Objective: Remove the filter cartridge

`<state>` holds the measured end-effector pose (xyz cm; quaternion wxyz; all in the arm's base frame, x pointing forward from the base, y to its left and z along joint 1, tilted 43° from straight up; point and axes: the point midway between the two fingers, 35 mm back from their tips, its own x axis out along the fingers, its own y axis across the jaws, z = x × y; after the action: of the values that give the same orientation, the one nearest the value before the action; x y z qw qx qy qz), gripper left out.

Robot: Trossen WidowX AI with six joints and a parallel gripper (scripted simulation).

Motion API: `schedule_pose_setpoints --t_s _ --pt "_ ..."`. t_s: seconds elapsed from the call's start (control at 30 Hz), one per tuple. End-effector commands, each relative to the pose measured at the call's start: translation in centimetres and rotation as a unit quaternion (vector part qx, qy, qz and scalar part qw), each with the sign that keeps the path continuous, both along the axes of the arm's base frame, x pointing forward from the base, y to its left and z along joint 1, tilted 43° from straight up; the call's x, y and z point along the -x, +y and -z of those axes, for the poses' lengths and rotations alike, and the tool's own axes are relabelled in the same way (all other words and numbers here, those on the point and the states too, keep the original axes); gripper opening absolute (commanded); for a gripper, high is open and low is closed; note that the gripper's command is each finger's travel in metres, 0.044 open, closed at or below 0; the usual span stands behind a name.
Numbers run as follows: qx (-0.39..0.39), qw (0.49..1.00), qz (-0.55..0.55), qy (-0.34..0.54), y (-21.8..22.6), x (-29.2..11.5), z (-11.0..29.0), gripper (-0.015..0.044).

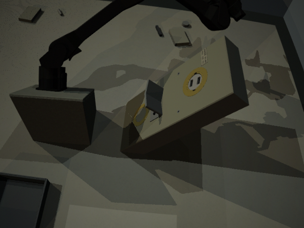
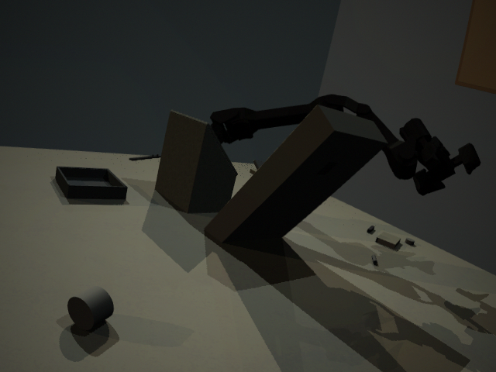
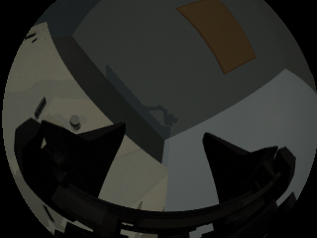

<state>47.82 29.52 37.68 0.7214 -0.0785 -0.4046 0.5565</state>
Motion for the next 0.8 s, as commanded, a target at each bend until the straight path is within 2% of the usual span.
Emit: schedule_pose_setpoints --t_s 0.0,0.13,0.27,0.37,0.47,0.6,0.77 --pt "0.001 1.0 0.0 0.003 -0.1 -0.1 0.0 0.0374" --pt "0.01 0.996 0.01 0.084 -2.8 -1.8 0.3 0.0269" --pt "0.01 0.97 0.03 0.243 -8.5 -4.2 1.2 0.0164" --pt "-0.009 0.93 0.051 0.364 -13.5 -5.2 2.5 0.0089" --pt "-0.045 0.873 0.073 0.481 -18.7 -5.4 4.2 0.0089" --pt "-0.114 0.773 0.096 0.617 -25.4 -4.0 7.0 0.0089" --pt "-0.225 0.63 0.112 0.735 -32.1 -1.1 10.9 0.0089"
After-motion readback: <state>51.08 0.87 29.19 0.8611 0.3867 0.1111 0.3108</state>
